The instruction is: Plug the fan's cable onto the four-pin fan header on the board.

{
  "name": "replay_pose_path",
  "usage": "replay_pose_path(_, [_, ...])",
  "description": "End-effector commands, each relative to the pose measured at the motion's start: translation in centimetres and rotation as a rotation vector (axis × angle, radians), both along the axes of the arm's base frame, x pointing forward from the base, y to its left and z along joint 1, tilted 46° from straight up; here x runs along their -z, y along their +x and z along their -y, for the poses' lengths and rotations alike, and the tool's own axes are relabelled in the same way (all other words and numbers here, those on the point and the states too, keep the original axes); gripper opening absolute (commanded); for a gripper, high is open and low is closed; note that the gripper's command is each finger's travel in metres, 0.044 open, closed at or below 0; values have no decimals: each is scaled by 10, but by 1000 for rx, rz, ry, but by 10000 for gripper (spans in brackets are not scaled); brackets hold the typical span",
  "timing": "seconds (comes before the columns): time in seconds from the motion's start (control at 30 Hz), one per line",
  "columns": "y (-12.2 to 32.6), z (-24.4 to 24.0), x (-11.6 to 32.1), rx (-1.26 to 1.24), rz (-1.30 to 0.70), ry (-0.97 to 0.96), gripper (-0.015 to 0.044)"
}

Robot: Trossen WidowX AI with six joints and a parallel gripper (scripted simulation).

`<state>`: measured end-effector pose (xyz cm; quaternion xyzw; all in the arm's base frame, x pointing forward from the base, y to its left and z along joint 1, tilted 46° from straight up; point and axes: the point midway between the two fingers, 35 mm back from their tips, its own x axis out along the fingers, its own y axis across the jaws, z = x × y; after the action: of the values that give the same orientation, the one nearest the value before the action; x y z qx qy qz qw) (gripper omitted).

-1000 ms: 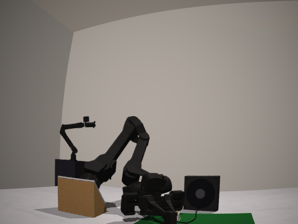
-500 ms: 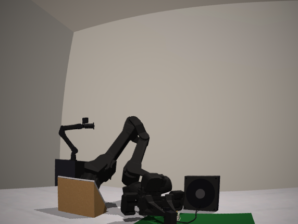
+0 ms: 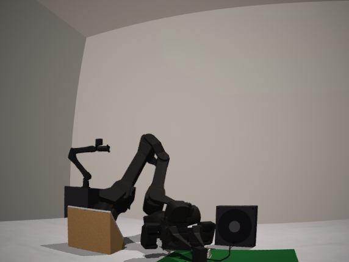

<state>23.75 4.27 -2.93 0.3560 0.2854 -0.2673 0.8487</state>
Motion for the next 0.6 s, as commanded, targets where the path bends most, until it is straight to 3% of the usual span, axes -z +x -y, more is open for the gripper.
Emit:
replay_pose_path(0.0, [0, -4, -13, 6, 11, 5, 140])
replay_pose_path(0.57, [-24, -5, -55, 6, 9, 7, 140])
